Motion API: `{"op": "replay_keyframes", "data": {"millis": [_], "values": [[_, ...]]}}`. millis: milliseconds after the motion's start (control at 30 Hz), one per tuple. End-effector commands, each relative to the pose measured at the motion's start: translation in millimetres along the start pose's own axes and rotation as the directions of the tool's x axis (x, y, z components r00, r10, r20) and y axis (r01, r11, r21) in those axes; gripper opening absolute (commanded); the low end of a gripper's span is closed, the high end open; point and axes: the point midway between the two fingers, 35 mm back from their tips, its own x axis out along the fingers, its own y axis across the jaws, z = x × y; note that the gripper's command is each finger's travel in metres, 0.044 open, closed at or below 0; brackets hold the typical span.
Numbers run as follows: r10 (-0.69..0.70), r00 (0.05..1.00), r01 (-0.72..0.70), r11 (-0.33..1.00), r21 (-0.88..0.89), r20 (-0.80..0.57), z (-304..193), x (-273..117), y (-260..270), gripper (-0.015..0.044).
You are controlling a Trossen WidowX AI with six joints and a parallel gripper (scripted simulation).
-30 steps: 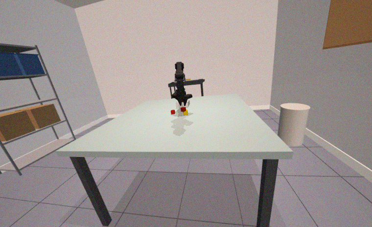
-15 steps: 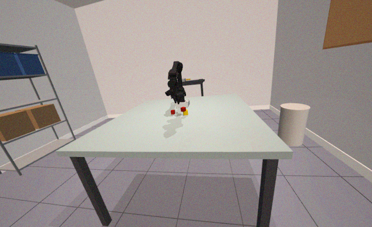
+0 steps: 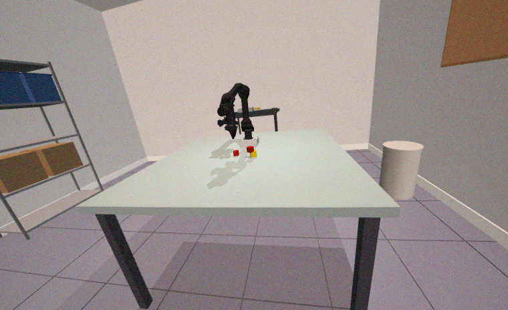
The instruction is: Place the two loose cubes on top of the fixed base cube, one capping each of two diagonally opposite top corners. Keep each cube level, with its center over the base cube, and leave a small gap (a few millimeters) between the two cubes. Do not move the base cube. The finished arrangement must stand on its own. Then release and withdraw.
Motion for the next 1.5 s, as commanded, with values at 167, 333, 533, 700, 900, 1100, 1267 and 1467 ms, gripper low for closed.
{"op": "replay_keyframes", "data": {"millis": [167, 333, 533, 700, 900, 1100, 1267, 1467], "values": [[-0.002, 1.000, 0.002, 1.000, 0.025, 0.002, 2.0, 40.0, -2.4, 0.0265], [-0.003, 1.000, 0.003, 1.000, 0.025, 0.002, 1.4, 61.7, -4.2, 0.0265], [-0.003, 1.000, 0.003, 1.000, 0.025, 0.002, 1.5, 69.3, -4.2, 0.0265], [-0.003, 1.000, 0.003, 1.000, 0.025, 0.002, 1.4, 76.8, -4.3, 0.0265], [-0.003, 1.000, 0.003, 1.000, 0.025, 0.002, 1.5, 82.6, -4.1, 0.0265], [-0.003, 1.000, 0.003, 1.000, 0.025, 0.002, 1.6, 92.5, -3.9, 0.0265], [-0.003, 1.000, 0.003, 1.000, 0.025, 0.002, 1.6, 100.6, -4.1, 0.0265], [-0.003, 1.000, 0.003, 1.000, 0.025, 0.002, 1.4, 109.2, -4.6, 0.0265]]}}
